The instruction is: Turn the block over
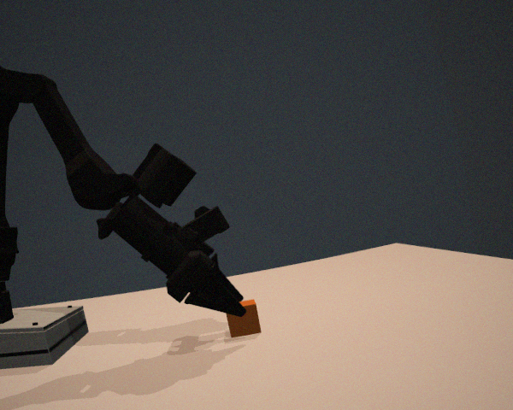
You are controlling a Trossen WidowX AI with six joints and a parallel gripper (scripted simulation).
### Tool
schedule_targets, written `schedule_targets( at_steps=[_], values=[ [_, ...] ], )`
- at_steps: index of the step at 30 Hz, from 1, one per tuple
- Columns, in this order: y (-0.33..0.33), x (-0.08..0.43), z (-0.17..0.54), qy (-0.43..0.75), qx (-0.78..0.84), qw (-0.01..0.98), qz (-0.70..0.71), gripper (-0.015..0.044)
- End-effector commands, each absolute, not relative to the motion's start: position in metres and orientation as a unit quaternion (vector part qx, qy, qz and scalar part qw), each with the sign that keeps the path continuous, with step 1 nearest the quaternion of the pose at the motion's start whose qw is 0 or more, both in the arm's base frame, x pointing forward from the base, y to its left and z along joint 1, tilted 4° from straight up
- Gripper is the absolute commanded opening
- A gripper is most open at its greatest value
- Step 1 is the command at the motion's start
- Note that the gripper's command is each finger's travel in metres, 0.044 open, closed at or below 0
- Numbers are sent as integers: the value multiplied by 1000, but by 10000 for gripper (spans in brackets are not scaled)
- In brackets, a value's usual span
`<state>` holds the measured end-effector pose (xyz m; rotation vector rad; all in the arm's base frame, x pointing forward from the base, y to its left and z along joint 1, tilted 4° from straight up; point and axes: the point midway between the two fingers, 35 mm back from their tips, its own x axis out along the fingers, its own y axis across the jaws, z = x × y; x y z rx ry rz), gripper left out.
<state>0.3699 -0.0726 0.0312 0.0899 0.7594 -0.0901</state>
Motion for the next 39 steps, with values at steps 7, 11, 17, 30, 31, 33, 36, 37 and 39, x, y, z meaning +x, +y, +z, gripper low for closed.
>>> schedule_targets(
  at_steps=[7,11,17,30,31,33,36,37,39],
  values=[
    [-70,346,88,450,34,892,-40,440],
    [-70,346,88,450,34,892,-40,440],
    [-72,355,92,484,37,873,-39,440],
    [-75,383,111,654,45,754,-32,440],
    [-75,384,113,664,44,745,-31,440],
    [-75,384,114,672,44,738,-30,440],
    [-76,381,113,672,44,738,-30,440],
    [-76,381,113,672,44,738,-30,440],
    [-76,383,102,672,44,738,-30,440]
  ],
)
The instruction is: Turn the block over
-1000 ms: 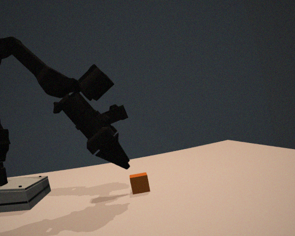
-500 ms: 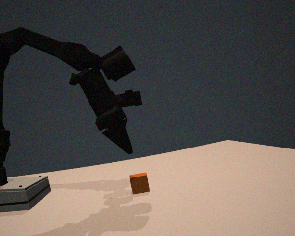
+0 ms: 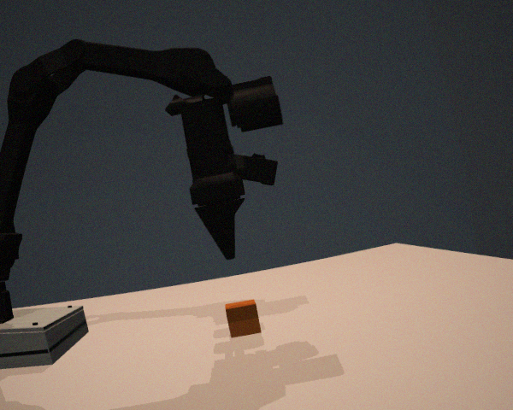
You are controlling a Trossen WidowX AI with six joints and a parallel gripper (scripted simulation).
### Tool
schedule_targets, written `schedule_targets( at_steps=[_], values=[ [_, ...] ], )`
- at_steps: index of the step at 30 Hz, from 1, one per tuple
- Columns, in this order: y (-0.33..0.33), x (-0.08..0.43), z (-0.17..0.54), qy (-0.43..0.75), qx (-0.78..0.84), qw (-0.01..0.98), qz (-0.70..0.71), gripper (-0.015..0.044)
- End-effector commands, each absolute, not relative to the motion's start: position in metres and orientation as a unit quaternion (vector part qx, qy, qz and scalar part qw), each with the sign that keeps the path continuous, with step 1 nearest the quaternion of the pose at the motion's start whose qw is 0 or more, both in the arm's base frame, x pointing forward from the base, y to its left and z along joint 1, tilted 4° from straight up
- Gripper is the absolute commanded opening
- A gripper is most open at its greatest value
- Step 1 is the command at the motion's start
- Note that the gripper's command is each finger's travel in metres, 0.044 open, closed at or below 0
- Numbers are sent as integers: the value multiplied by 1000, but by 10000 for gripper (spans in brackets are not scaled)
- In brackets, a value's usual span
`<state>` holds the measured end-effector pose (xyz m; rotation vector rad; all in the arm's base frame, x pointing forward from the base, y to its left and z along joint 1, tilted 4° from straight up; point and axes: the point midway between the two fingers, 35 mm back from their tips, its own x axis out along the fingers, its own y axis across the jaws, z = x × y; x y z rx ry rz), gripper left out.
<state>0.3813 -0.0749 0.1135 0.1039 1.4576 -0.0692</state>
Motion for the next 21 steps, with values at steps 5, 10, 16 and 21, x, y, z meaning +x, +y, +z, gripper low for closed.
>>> schedule_targets(
  at_steps=[5,10,16,21],
  values=[
    [-75,384,78,672,44,738,-30,440],
    [-75,386,71,672,44,738,-30,440],
    [-75,387,64,672,44,738,-30,440],
    [-75,388,60,672,44,738,-30,440]
  ],
)
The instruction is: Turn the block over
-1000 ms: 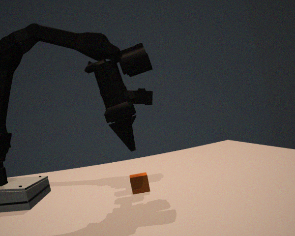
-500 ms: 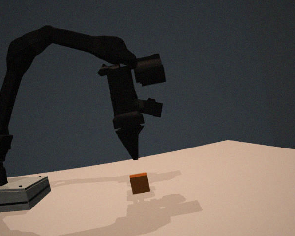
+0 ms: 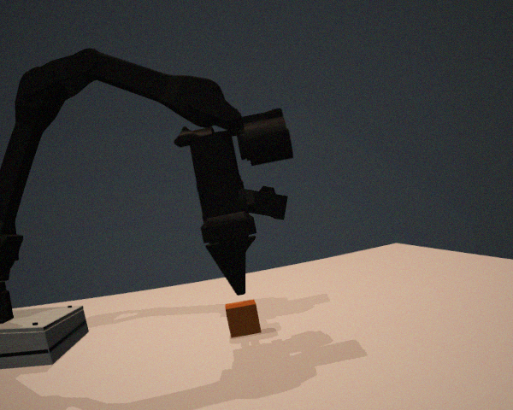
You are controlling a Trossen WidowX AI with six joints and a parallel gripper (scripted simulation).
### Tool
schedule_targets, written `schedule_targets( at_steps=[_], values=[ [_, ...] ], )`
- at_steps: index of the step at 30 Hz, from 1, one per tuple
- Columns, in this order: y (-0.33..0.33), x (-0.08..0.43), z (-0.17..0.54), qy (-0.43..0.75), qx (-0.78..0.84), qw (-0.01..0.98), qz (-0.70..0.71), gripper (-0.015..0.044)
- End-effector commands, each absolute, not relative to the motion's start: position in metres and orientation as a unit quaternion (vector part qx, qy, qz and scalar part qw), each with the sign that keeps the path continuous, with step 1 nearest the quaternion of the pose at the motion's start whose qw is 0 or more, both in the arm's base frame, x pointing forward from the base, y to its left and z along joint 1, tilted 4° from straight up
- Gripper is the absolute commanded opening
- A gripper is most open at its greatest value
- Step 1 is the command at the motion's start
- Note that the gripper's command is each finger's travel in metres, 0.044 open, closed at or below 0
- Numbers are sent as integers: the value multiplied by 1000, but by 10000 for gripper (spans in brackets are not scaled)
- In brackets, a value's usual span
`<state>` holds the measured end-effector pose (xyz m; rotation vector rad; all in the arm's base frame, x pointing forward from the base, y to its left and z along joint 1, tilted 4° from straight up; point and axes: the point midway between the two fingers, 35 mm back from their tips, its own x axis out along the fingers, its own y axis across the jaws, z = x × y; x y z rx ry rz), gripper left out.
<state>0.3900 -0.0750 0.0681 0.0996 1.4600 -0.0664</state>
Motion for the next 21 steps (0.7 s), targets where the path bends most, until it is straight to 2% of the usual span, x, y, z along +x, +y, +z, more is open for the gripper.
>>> schedule_targets(
  at_steps=[1,21],
  values=[
    [-75,388,58,672,44,738,-30,440],
    [-75,390,31,672,44,738,-30,440]
  ],
)
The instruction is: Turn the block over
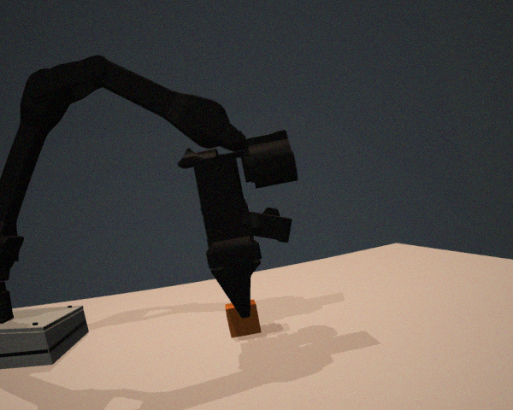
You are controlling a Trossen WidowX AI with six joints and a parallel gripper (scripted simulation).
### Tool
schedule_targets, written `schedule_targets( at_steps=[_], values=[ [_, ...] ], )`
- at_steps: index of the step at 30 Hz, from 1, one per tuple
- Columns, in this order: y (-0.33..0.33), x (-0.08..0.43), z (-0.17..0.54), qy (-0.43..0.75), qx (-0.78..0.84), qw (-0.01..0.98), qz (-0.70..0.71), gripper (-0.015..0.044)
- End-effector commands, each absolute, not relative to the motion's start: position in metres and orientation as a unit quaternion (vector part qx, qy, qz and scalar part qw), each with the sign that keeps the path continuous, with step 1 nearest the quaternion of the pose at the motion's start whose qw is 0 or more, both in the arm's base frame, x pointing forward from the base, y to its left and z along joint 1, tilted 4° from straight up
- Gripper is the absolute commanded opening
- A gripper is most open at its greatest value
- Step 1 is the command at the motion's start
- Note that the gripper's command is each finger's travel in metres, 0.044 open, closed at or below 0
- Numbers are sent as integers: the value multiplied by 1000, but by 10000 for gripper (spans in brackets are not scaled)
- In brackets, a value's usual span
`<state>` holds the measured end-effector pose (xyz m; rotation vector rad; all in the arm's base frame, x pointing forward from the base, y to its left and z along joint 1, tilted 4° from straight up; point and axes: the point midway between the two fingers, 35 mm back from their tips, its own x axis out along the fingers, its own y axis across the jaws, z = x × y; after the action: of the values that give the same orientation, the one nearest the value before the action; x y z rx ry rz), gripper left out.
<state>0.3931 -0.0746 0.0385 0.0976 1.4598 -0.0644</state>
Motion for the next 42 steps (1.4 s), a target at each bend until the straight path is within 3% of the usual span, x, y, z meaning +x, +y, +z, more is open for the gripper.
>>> schedule_targets(
  at_steps=[1,11,28,31,42],
  values=[
    [-75,390,31,672,44,738,-30,440],
    [-75,390,31,672,44,738,-30,177],
    [-75,390,31,672,44,738,-30,64],
    [-75,390,42,672,44,738,-30,0],
    [-75,388,60,665,44,745,-30,0]
  ],
)
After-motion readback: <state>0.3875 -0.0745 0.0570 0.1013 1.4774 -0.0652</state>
